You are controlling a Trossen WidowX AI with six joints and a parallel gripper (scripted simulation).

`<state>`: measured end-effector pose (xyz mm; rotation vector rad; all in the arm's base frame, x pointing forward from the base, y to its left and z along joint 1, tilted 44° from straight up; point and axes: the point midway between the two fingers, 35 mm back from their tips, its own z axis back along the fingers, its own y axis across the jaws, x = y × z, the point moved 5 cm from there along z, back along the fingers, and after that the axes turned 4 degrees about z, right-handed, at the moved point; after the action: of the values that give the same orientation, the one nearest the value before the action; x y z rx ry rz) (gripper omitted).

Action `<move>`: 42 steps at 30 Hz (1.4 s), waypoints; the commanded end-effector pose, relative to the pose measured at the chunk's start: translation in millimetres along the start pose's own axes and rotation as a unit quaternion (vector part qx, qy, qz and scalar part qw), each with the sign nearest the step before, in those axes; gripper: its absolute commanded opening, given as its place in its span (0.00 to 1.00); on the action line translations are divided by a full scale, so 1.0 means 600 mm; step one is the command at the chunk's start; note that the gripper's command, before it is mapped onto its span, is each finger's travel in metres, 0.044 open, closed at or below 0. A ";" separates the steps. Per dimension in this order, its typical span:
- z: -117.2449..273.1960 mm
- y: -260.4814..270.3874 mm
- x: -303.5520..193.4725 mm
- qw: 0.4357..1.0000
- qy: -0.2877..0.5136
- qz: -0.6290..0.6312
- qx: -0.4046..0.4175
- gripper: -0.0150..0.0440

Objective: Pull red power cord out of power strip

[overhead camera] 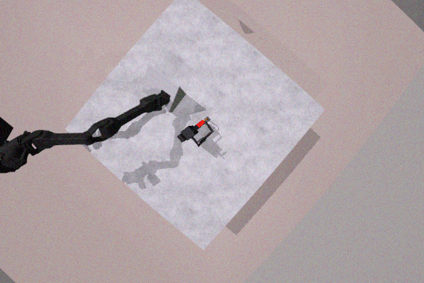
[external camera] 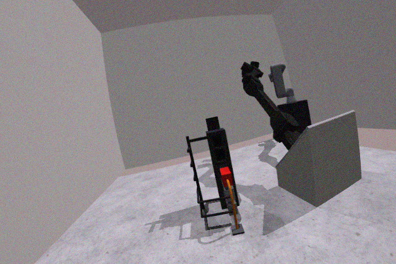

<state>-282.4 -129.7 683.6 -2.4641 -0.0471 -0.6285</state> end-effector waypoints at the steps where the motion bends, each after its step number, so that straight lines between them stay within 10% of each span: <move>1: -0.001 0.002 0.000 1.000 0.000 -0.002 0.001 0.89; 9: -0.031 0.120 -0.006 0.994 0.016 -0.091 0.057 0.53; 25: -0.027 0.447 0.084 0.936 0.058 -0.250 0.241 0.53; 42: 0.137 0.733 0.294 0.828 0.082 -0.302 0.464 0.53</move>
<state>-46.0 -455.1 490.1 -1.4883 -0.8840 -0.8308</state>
